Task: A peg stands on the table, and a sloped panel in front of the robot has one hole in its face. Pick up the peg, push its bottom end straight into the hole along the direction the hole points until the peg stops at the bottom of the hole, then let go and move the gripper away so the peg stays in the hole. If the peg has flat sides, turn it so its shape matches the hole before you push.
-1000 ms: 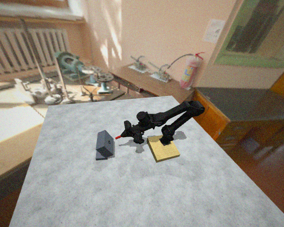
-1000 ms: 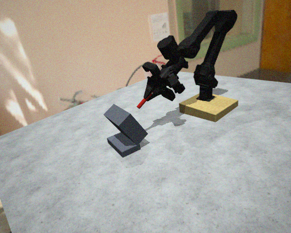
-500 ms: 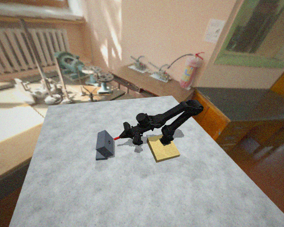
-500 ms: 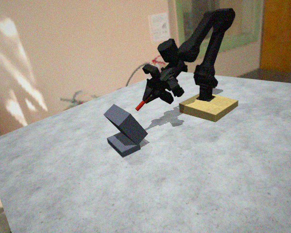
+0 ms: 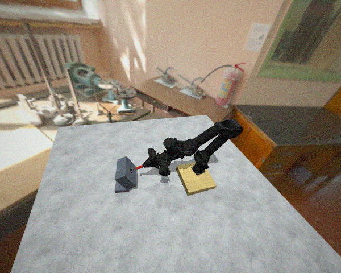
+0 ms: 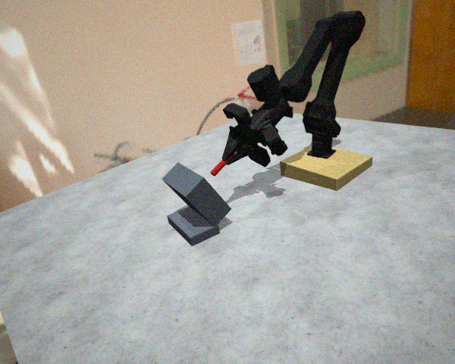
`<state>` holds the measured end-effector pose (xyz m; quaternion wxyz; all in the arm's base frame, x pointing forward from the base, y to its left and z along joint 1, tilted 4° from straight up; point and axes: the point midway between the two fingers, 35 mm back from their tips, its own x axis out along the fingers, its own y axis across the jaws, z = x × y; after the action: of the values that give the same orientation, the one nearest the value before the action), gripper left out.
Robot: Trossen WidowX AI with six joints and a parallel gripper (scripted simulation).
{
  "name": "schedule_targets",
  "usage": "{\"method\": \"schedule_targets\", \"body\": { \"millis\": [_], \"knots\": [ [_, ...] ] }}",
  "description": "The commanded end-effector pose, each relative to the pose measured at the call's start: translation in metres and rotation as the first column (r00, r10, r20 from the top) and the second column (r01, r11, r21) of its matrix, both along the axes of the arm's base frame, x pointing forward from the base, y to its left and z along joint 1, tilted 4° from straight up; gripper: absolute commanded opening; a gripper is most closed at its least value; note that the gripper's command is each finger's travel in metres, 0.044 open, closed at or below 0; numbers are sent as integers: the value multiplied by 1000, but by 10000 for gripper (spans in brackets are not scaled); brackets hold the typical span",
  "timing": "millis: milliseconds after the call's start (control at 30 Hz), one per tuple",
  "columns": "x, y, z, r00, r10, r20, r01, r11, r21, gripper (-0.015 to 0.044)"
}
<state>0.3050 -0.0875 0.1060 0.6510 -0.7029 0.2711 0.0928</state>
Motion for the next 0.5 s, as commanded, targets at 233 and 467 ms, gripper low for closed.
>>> {"method": "schedule_targets", "body": {
  "millis": [233, 467],
  "knots": [
    [6, -2, -6, 1000, -3, -5, 3, 1000, 2, 0],
    [13, -4, -11, 1000, -2, -4, 2, 1000, 0, 0]
  ]
}}
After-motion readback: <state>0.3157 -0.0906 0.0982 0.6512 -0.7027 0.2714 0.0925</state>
